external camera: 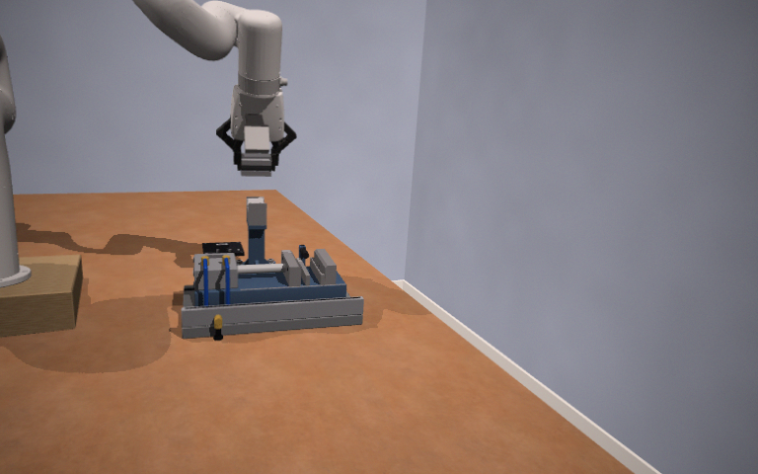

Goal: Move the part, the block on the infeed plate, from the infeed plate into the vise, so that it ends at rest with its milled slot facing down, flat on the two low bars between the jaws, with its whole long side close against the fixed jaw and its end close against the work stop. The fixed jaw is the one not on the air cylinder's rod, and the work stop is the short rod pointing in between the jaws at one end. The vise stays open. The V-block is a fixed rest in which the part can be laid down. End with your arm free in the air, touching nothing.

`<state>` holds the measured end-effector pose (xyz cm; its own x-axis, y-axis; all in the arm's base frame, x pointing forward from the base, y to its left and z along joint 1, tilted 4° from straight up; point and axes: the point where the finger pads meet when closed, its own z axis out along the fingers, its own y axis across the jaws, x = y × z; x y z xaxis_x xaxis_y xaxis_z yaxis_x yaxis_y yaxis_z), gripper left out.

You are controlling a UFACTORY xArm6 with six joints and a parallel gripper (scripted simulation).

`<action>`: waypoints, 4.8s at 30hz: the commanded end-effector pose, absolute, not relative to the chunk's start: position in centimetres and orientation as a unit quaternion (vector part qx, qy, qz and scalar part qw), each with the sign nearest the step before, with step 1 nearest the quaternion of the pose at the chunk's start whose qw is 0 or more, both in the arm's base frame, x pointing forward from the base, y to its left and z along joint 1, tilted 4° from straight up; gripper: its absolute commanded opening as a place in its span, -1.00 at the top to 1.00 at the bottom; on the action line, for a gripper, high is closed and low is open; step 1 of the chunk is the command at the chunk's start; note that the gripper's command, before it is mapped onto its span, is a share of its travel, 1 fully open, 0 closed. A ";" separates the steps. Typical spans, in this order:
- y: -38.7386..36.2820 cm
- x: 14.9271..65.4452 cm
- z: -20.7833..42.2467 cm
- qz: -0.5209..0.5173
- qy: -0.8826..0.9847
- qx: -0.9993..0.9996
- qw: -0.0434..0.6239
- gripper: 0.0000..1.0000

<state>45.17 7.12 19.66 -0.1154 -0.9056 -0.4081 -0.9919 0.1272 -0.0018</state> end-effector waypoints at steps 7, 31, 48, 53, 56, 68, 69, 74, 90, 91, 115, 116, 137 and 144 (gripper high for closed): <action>7.0 45.3 19.8 0.167 0.725 -0.639 0.194 1.00; 6.8 45.2 19.6 0.240 0.697 -0.616 0.277 1.00; 6.7 45.2 19.5 0.267 0.685 -0.605 0.307 1.00; 6.7 45.2 19.5 0.270 0.683 -0.603 0.311 1.00; 6.7 45.2 19.5 0.271 0.683 -0.603 0.312 1.00; 6.7 45.2 19.5 0.272 0.682 -0.602 0.313 1.00; 6.7 45.2 19.5 0.272 0.682 -0.602 0.313 1.00; 6.7 45.2 19.5 0.272 0.682 -0.602 0.313 1.00; 6.7 45.2 19.4 0.272 0.682 -0.602 0.313 1.00; 6.7 45.2 19.4 0.272 0.682 -0.602 0.313 1.00; 6.8 45.2 18.3 0.272 0.682 -0.602 0.313 1.00; 6.8 45.2 18.2 0.272 0.682 -0.602 0.313 1.00; 6.9 45.3 16.2 0.272 0.682 -0.602 0.313 1.00; 7.0 45.3 15.6 0.272 0.682 -0.602 0.313 1.00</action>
